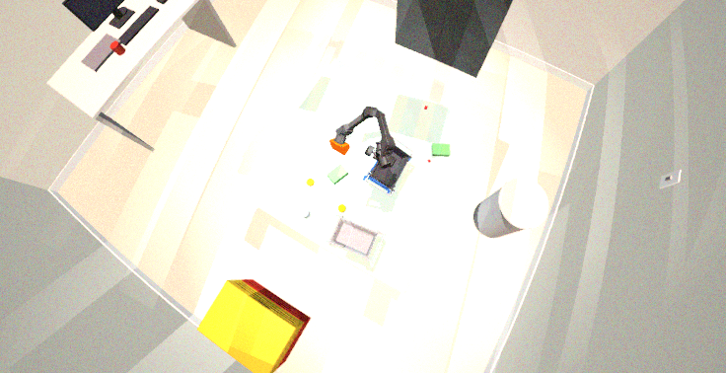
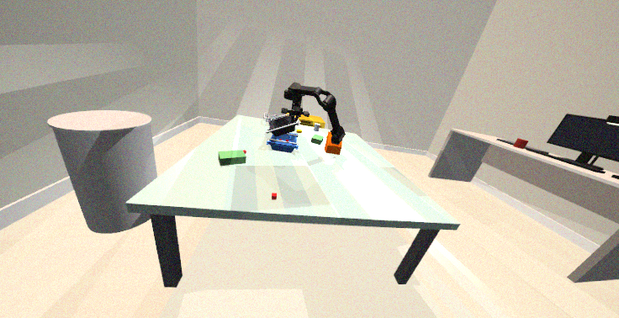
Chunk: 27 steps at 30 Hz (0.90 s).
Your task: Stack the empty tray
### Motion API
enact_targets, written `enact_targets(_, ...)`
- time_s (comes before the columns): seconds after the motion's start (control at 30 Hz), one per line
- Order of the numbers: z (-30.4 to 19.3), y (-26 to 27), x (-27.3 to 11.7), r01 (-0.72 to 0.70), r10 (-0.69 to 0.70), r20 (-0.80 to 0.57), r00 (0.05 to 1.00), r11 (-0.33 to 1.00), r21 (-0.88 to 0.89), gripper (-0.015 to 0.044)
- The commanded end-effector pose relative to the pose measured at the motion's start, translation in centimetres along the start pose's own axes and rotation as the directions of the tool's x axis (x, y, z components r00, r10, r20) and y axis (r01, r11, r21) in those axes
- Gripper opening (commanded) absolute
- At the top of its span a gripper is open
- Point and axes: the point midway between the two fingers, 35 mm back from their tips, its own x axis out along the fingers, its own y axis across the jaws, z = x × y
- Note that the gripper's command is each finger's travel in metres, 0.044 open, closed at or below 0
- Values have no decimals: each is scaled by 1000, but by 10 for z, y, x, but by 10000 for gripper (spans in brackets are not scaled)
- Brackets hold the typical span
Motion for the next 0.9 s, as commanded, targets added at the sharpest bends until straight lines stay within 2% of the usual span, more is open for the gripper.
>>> enact_targets(0.0, 0, -3, -2, 32, -31, -8, 999, 999, 8, 0)
enact_targets(0.87, 1, 5, 28, 24, -24, -8, 1000, 998, 64, 0)
